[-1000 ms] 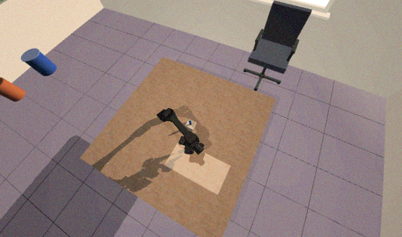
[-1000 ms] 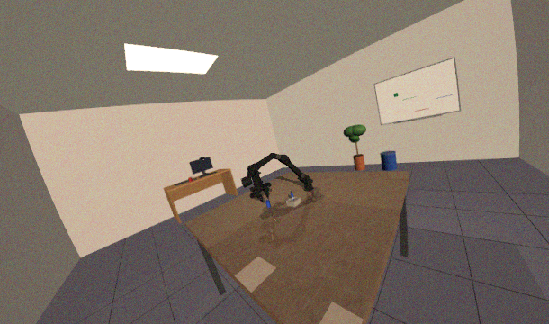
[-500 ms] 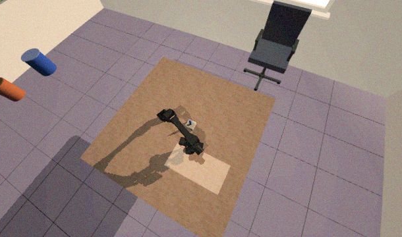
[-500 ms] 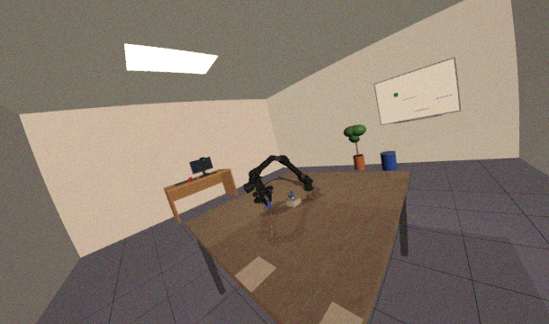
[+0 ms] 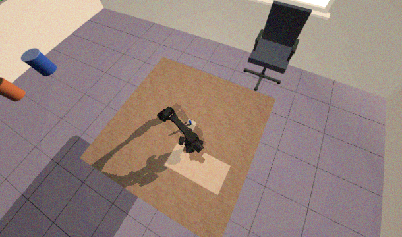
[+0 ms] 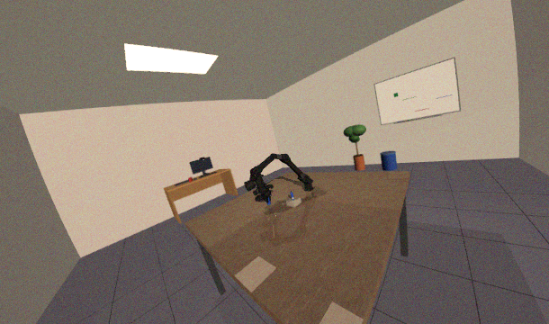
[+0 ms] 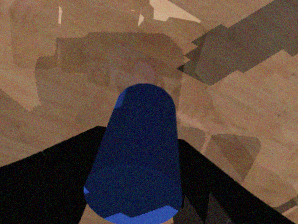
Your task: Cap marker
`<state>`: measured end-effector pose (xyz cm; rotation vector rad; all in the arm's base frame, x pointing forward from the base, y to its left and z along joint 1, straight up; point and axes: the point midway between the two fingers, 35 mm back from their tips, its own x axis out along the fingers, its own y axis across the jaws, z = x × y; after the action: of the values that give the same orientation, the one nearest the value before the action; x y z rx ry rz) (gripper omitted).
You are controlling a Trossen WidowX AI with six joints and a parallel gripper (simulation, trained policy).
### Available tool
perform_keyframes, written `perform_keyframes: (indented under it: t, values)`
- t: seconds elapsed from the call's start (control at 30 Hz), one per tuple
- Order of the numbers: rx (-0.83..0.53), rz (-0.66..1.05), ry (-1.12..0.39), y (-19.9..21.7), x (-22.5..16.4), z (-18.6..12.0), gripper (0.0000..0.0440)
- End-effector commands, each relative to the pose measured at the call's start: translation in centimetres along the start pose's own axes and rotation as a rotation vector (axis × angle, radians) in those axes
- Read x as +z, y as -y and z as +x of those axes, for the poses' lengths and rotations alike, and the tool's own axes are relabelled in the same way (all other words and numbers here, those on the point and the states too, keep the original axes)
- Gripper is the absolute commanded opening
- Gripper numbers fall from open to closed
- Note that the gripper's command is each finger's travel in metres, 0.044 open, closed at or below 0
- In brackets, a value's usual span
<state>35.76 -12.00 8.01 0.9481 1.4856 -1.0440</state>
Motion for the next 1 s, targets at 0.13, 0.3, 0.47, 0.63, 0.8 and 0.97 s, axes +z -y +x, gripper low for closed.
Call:
perform_keyframes:
  t: [0.13,0.3,0.47,0.63,0.8,0.97]
  values:
    - [0.045,-0.069,0.05,-0.4,-1.4,-3.2,0.0077]
    - [0.059,-0.103,0.056,-0.5,-2.9,-4.7,0.0073]
    - [0.061,-0.132,0.051,-0.7,-4.9,-5.6,0.0068]
    - [0.056,-0.161,0.044,-0.7,-7.0,-6.3,0.0059]
    - [0.048,-0.189,0.038,-0.6,-9.1,-6.8,0.0049]
    - [0.037,-0.219,0.032,-0.3,-11.2,-7.2,0.0039]
